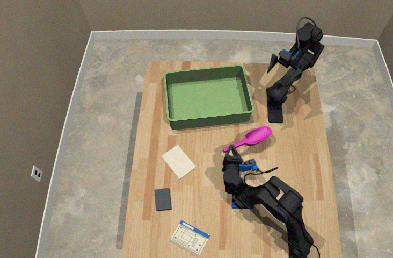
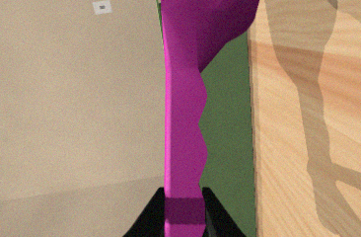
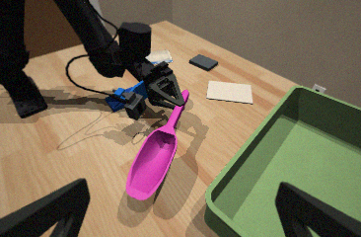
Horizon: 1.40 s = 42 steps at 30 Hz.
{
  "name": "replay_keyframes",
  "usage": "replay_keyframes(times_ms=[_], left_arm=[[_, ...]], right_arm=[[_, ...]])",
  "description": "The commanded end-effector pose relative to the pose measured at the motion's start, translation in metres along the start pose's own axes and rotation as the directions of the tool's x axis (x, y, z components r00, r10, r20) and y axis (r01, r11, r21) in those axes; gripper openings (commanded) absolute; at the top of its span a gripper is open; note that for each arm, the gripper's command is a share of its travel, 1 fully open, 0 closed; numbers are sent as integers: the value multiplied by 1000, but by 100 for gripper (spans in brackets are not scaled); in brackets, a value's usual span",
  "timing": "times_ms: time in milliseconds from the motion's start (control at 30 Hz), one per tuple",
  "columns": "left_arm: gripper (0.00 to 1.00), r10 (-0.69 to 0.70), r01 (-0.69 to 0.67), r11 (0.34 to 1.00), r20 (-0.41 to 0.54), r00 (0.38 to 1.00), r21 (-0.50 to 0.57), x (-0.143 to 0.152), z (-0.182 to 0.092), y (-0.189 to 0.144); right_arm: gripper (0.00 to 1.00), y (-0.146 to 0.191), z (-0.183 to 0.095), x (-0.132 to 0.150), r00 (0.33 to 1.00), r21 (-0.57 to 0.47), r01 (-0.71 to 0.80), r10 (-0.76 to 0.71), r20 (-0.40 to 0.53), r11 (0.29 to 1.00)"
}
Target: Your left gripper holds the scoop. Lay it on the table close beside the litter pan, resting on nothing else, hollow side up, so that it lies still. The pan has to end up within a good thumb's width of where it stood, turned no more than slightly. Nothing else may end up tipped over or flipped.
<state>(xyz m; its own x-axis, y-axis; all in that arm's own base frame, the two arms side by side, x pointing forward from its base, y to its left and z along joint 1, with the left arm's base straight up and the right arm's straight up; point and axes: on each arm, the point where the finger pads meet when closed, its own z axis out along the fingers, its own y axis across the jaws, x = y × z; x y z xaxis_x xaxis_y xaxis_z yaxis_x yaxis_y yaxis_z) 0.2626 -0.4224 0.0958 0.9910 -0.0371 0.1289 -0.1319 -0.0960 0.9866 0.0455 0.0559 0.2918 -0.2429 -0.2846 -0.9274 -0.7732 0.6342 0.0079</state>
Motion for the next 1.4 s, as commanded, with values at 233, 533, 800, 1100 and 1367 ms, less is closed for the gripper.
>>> replay_keyframes(times_ms=[233,533,800,1100,1367], left_arm=[[0,24,-24,999,7,1000,-40,-1,4,-16],[0,31,-31,999,4,1000,-40,-3,2,-31],[0,31,-31,999,4,1000,-39,-4,2,-37],[43,15,-15,999,5,1000,-32,-5,3,-40],[100,-47,48,999,-128,991,6,45,-16,-38]], right_arm=[[100,0,-1,1,1000,3,2,-2,8,1000],[100,0,-1,1,1000,3,2,-2,8,1000],[100,0,-1,1,1000,3,2,-2,8,1000],[100,0,-1,1,1000,3,2,-2,8,1000],[100,2,-15,14,999,-37,27,-28,-32,999]])
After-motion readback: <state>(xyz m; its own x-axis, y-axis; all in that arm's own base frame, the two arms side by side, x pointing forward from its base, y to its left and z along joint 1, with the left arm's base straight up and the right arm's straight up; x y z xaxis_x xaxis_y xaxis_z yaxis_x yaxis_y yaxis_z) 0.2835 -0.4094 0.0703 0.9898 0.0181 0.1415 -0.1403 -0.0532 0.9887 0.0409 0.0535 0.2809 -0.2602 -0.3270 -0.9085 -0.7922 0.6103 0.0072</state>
